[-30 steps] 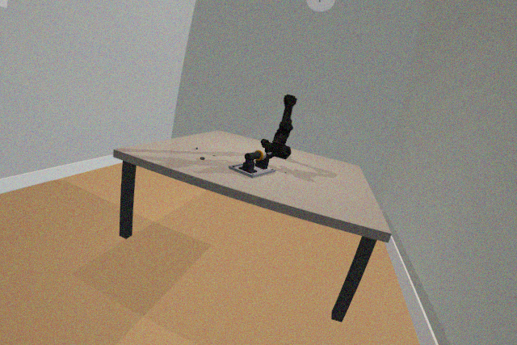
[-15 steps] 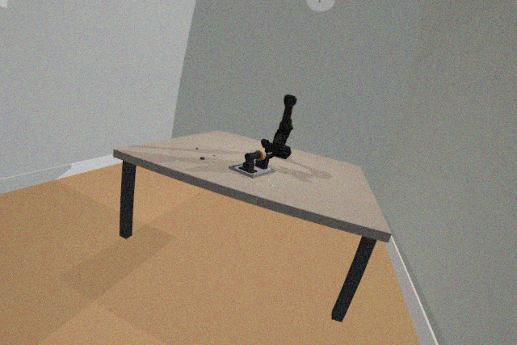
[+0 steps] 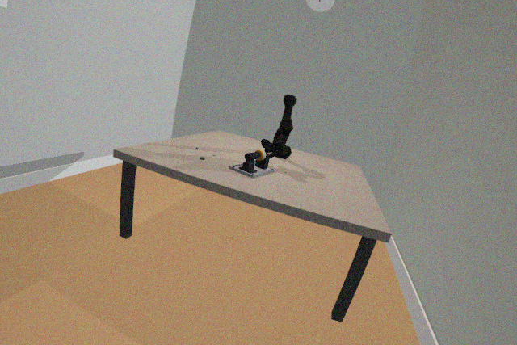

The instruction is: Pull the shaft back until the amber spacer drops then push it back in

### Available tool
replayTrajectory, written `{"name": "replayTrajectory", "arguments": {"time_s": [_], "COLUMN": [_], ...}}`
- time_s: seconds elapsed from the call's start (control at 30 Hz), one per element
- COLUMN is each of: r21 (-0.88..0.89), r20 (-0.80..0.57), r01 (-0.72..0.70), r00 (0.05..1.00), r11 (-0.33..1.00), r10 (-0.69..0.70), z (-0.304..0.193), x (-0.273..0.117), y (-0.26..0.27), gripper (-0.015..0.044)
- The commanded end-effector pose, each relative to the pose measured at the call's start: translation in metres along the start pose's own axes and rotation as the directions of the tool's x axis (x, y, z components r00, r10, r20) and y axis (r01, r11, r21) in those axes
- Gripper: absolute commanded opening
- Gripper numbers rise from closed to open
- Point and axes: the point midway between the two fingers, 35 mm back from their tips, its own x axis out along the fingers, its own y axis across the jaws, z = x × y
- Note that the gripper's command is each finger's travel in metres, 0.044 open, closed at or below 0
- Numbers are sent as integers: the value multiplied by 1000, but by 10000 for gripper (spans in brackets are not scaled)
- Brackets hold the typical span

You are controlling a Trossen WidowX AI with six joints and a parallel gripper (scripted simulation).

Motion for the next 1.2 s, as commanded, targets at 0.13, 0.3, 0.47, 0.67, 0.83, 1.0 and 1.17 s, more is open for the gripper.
{"name": "replayTrajectory", "arguments": {"time_s": [0.13,0.3,0.47,0.67,0.83,1.0,1.17], "r21": [5,6,6,6,6,6,6], "r20": [-1,-1,-1,-1,-1,0,0], "r01": [-3,-3,-3,-3,-3,-3,-3], "r00": [1000,1000,1000,1000,1000,1000,1000], "r11": [1000,1000,1000,1000,1000,1000,1000], "r10": [3,3,3,3,3,3,3], "z": [1,1,1,2,2,2,3], "x": [-1,-1,-1,-2,-2,-2,-3], "y": [1,1,1,1,1,1,1], "gripper": [0,0,0,0,0,0,0]}}
